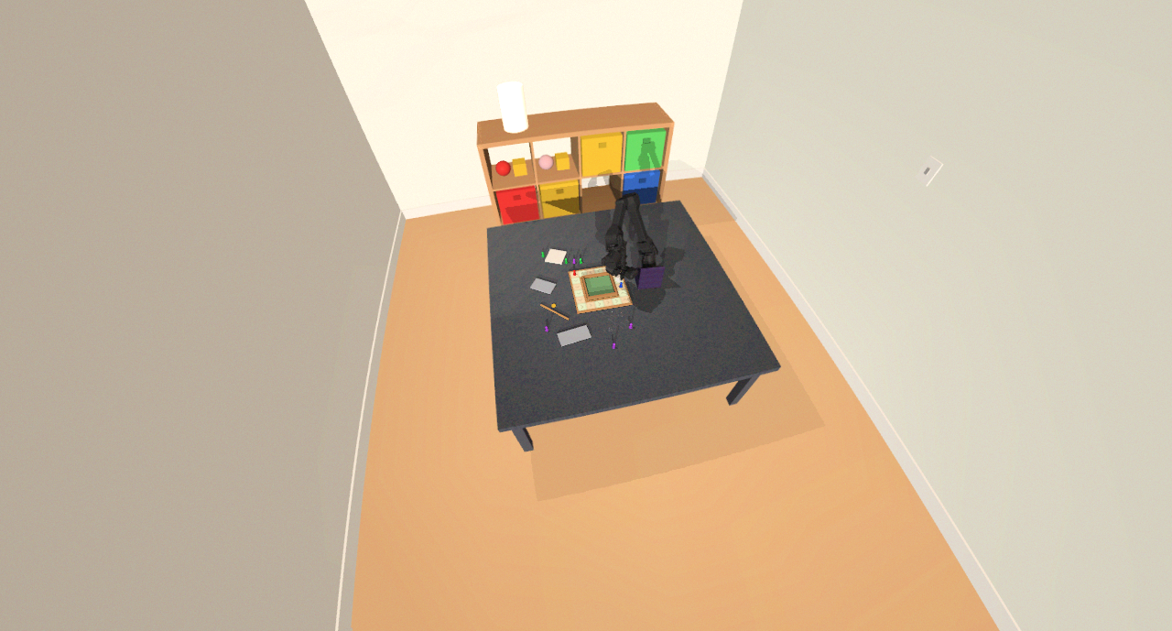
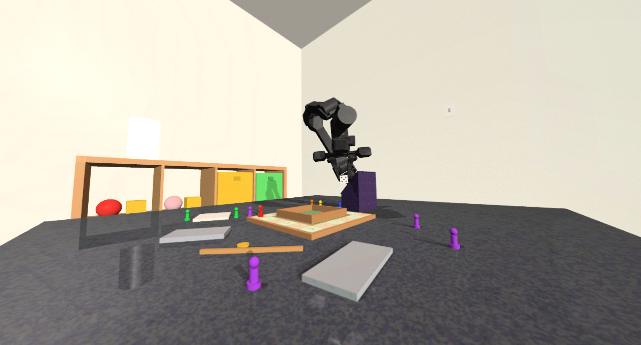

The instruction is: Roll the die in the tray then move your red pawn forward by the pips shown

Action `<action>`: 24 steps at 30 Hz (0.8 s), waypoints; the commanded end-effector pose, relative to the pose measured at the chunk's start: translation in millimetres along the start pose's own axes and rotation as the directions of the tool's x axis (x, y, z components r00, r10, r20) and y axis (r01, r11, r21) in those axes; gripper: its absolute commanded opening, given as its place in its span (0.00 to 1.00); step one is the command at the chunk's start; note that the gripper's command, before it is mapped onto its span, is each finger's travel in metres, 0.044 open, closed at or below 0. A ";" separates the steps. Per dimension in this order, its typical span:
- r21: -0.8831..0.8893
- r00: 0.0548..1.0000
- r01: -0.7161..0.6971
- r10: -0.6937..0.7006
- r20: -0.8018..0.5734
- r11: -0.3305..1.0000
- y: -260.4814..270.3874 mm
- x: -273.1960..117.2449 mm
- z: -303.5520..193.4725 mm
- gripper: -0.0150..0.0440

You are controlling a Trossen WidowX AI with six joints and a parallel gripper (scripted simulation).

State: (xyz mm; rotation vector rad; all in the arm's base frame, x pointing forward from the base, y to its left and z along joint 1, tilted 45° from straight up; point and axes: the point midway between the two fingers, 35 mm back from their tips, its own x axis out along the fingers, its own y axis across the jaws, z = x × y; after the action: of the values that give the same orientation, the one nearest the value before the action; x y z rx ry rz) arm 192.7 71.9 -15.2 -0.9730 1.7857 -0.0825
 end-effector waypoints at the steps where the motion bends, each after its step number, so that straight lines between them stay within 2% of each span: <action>1: -0.095 1.000 0.007 -0.006 0.010 0.995 -11.2 0.6 7.8 0.25; 12: -0.372 1.000 0.027 -0.025 0.010 0.928 -40.8 7.0 19.8 0.25; 24: -0.637 0.999 0.038 -0.049 -0.001 0.770 -75.5 16.4 28.3 0.25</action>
State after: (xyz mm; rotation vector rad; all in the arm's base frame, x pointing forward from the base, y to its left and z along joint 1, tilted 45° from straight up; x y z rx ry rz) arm 248.0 27.9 -6.2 -1.4379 1.8424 0.4693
